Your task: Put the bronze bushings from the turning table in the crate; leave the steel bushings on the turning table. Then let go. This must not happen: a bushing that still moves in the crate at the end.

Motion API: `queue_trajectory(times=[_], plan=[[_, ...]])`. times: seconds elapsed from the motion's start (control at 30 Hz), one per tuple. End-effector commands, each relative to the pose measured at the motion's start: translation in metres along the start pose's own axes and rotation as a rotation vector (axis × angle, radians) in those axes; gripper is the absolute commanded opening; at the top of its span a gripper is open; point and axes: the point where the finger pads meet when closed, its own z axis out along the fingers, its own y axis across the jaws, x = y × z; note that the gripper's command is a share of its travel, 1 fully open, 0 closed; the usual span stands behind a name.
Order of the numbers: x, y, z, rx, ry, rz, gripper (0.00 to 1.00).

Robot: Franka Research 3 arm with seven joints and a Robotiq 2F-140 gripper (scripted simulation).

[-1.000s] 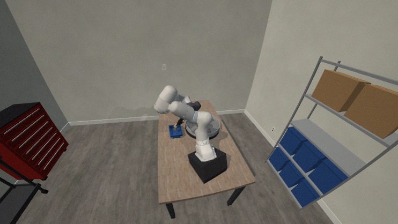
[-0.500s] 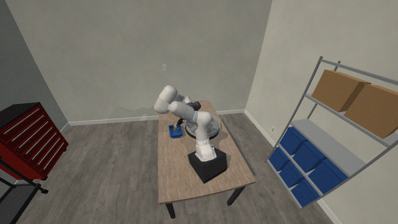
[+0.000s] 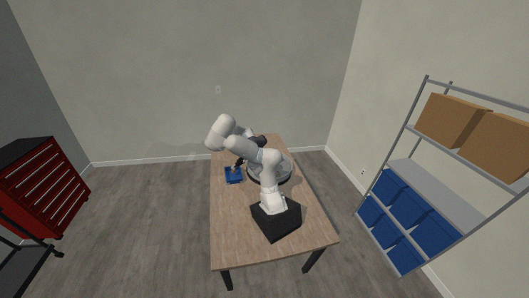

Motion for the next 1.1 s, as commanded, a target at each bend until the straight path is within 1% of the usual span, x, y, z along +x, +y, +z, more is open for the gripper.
queue_trajectory(times=[0.0,0.43,0.9,1.07], plan=[[0.001,0.001,0.000,-0.002,0.002,-0.004,0.00],[-0.004,0.001,0.006,-0.002,0.002,-0.004,0.00],[-0.020,0.001,0.025,-0.002,0.002,-0.004,0.00],[-0.022,0.001,0.028,-0.002,0.002,-0.004,0.00]])
